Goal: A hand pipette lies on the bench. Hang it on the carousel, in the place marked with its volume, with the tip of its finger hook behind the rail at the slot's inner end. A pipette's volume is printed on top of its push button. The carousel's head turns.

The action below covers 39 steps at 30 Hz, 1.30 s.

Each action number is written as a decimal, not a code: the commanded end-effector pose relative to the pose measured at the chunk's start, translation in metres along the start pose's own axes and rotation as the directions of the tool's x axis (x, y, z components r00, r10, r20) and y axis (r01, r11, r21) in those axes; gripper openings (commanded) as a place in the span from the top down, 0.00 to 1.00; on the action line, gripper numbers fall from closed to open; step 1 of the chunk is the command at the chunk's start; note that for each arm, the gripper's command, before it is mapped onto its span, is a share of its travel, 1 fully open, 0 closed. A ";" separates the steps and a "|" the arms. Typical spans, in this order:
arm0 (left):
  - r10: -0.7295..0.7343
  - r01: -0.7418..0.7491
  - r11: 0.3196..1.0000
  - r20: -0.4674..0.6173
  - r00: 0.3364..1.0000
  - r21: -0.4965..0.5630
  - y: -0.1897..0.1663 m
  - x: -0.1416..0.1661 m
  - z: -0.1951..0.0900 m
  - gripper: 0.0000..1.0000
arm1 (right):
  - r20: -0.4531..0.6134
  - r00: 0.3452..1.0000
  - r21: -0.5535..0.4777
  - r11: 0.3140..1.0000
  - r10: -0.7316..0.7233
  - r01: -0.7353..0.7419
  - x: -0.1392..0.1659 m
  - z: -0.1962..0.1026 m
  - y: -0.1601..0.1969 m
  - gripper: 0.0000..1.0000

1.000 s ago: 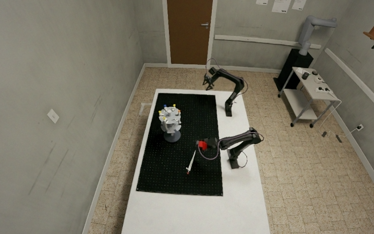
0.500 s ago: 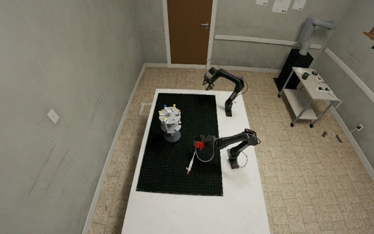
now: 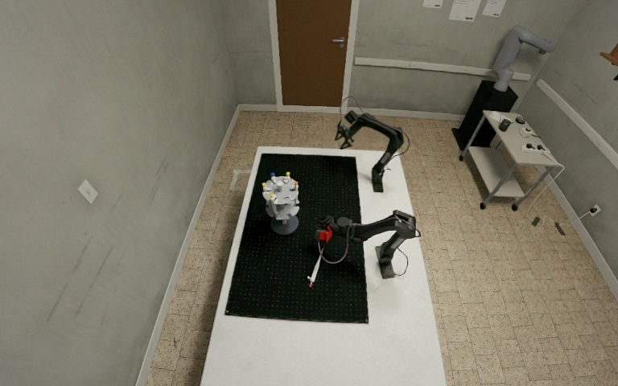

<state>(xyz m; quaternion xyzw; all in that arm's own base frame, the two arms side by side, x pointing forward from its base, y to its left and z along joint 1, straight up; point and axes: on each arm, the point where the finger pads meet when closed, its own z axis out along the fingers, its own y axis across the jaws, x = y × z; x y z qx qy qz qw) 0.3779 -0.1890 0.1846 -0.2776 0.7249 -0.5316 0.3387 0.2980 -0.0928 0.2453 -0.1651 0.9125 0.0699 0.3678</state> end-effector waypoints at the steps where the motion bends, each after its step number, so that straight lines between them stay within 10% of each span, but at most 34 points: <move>1: -0.094 0.085 0.989 0.072 0.993 0.122 -0.013 -0.004 0.008 0.51 | 0.024 1.000 0.009 1.000 -0.012 0.012 -0.007 -0.004 -0.004 0.00; 39: -0.198 0.175 0.950 0.066 0.978 0.257 -0.047 -0.012 0.043 0.51 | 0.024 1.000 0.009 1.000 -0.012 0.012 -0.007 -0.004 -0.004 0.00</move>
